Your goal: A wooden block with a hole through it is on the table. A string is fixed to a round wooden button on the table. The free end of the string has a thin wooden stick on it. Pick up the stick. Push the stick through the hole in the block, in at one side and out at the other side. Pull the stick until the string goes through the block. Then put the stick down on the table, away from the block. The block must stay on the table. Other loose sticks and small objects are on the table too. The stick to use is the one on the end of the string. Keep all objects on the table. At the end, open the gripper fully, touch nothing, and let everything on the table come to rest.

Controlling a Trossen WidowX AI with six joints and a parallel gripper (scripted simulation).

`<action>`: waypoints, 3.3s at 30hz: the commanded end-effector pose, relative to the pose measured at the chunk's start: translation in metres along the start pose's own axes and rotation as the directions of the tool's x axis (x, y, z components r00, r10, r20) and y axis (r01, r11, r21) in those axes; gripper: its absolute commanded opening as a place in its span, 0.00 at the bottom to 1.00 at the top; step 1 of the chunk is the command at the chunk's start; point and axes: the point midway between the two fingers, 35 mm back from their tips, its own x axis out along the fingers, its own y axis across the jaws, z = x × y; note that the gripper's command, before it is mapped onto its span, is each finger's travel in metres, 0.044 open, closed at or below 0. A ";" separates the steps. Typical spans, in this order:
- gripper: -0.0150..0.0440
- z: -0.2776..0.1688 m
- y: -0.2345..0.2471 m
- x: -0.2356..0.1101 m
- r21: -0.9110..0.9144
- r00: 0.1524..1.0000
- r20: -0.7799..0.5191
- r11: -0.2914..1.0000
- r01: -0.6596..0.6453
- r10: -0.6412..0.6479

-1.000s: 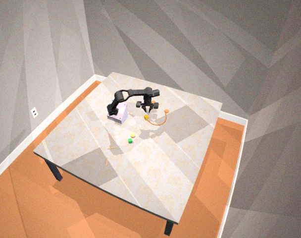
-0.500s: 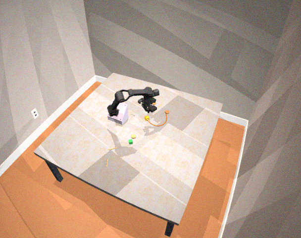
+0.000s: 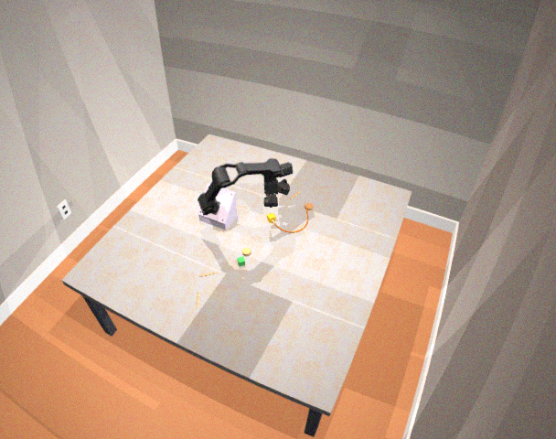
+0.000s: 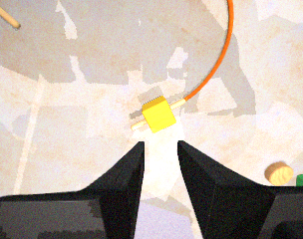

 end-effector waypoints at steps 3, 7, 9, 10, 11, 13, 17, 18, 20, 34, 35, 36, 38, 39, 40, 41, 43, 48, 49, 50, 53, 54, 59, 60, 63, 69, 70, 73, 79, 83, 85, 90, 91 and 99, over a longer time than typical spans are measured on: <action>0.46 -0.009 0.017 0.002 0.786 1.000 -0.018 0.618 -0.002 0.026; 0.46 -0.011 0.019 0.002 0.889 0.999 -0.019 0.459 0.005 0.027; 0.46 -0.011 0.020 0.002 0.911 0.999 -0.020 0.412 0.007 0.027; 0.46 -0.011 0.020 0.002 0.911 0.999 -0.020 0.412 0.007 0.027; 0.46 -0.011 0.020 0.002 0.911 0.999 -0.020 0.412 0.007 0.027; 0.46 -0.011 0.020 0.002 0.911 0.999 -0.020 0.412 0.007 0.027; 0.46 -0.011 0.020 0.002 0.911 0.999 -0.020 0.412 0.007 0.027; 0.46 -0.011 0.020 0.002 0.911 0.999 -0.020 0.412 0.007 0.027; 0.46 -0.011 0.020 0.002 0.911 0.999 -0.020 0.412 0.007 0.027; 0.46 -0.010 0.020 0.006 0.911 0.999 -0.019 0.412 0.006 0.027; 0.46 -0.010 0.020 0.007 0.911 0.999 -0.019 0.412 0.006 0.027; 0.46 -0.010 0.020 0.009 0.911 0.999 -0.019 0.412 0.006 0.027; 0.46 -0.010 0.020 0.012 0.911 0.999 -0.019 0.412 0.006 0.027; 0.46 -0.010 0.020 0.014 0.911 0.999 -0.019 0.412 0.006 0.027; 0.46 -0.009 0.020 0.016 0.911 0.999 -0.019 0.412 0.006 0.027; 0.46 -0.009 0.020 0.017 0.911 0.999 -0.019 0.412 0.006 0.027; 0.46 -0.009 0.021 0.021 0.911 0.999 -0.019 0.412 0.006 0.027; 0.46 -0.009 0.021 0.029 0.911 0.999 -0.019 0.412 0.006 0.027; 0.46 -0.009 0.021 0.031 0.911 0.999 -0.019 0.412 0.006 0.027; 0.46 -0.009 0.021 0.032 0.911 0.999 -0.019 0.412 0.006 0.027; 0.46 -0.009 0.021 0.037 0.911 0.999 -0.019 0.412 0.006 0.027; 0.46 -0.009 0.021 0.039 0.911 0.999 -0.019 0.412 0.006 0.027; 0.46 -0.009 0.021 0.047 0.911 0.999 -0.019 0.412 0.006 0.027; 0.46 -0.009 0.021 0.049 0.911 0.999 -0.019 0.412 0.006 0.027; 0.46 -0.009 0.021 0.054 0.911 0.999 -0.019 0.412 0.006 0.027; 0.46 -0.010 0.021 0.064 0.911 0.999 -0.019 0.412 0.007 0.026; 0.46 -0.010 0.021 0.065 0.911 0.999 -0.019 0.412 0.007 0.026; 0.46 -0.011 0.021 0.070 0.911 0.999 -0.019 0.412 0.007 0.025; 0.46 -0.012 0.021 0.080 0.911 1.000 -0.020 0.411 0.008 0.024; 0.46 -0.013 0.021 0.082 0.911 1.000 -0.020 0.411 0.008 0.024; 0.46 -0.013 0.021 0.082 0.911 1.000 -0.020 0.411 0.008 0.024; 0.37 -0.012 0.021 0.080 0.914 0.999 -0.020 0.405 0.006 0.030; 0.33 -0.012 0.021 0.080 0.914 0.999 -0.020 0.405 0.006 0.030; 0.25 -0.012 0.021 0.080 0.914 0.999 -0.020 0.405 0.006 0.030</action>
